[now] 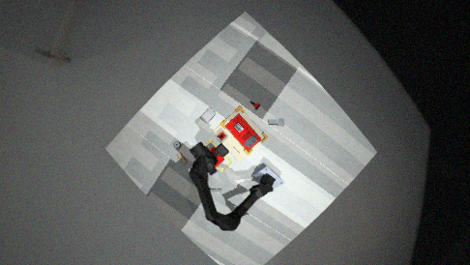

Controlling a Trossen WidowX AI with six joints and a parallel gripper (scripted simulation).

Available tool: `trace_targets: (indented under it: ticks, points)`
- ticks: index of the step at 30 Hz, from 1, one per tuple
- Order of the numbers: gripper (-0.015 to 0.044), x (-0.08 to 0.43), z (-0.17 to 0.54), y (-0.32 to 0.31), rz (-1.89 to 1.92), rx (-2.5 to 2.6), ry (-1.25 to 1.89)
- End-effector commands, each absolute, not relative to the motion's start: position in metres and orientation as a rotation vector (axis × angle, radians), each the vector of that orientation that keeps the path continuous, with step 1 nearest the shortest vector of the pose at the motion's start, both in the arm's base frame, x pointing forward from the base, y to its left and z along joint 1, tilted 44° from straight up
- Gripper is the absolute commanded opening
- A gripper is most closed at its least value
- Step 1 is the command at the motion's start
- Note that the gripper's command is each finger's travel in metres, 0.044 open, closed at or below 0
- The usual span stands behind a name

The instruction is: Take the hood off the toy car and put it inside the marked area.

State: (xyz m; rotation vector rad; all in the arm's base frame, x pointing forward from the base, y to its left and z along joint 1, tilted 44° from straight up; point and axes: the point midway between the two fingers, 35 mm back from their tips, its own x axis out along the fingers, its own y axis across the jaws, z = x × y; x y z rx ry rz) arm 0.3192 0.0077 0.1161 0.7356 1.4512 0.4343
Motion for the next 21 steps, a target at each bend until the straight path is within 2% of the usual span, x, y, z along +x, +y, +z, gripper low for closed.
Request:
trace_targets:
  ticks: [1,21]
  points:
    - [0.0000,0.3177,0.1125,0.0106,0.432,0.747,1.459]
    - [0.0000,0.3190,0.1039,0.0188,0.432,0.747,1.458]
